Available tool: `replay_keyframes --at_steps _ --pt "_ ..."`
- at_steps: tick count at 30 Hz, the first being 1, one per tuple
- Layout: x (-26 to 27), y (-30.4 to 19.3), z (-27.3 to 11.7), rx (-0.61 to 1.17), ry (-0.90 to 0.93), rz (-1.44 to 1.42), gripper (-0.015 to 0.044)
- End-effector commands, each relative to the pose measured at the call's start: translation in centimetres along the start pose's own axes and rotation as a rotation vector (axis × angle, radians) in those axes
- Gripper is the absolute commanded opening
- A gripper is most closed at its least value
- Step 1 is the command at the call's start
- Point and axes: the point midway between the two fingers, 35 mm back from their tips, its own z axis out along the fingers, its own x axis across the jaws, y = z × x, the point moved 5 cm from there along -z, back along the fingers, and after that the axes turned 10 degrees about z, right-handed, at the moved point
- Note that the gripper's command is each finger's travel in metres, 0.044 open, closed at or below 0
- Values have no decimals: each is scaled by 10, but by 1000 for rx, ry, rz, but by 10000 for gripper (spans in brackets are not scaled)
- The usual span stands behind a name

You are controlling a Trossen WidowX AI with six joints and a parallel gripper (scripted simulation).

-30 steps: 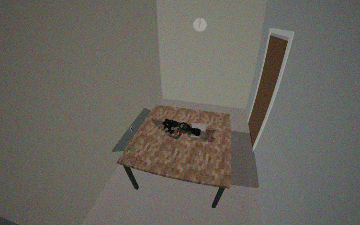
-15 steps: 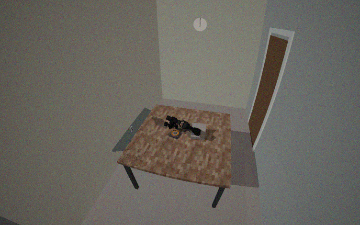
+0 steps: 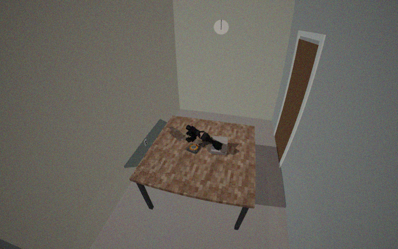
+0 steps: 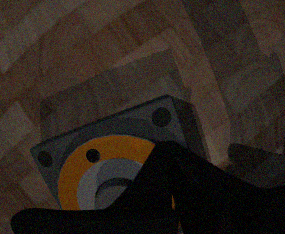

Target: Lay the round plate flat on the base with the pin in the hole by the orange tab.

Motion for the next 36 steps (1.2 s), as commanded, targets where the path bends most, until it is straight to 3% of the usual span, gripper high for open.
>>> replay_keyframes --at_steps 1,6,15,25,36 --pt "-14 -7 -16 99 -27 -300 0" --pt "-23 -17 -30 199 -1 -549 0" --pt "-23 -17 -29 203 0 -558 0" --pt "-25 -27 16 203 2 -559 0" --pt "-27 -35 16 204 2 -558 0"
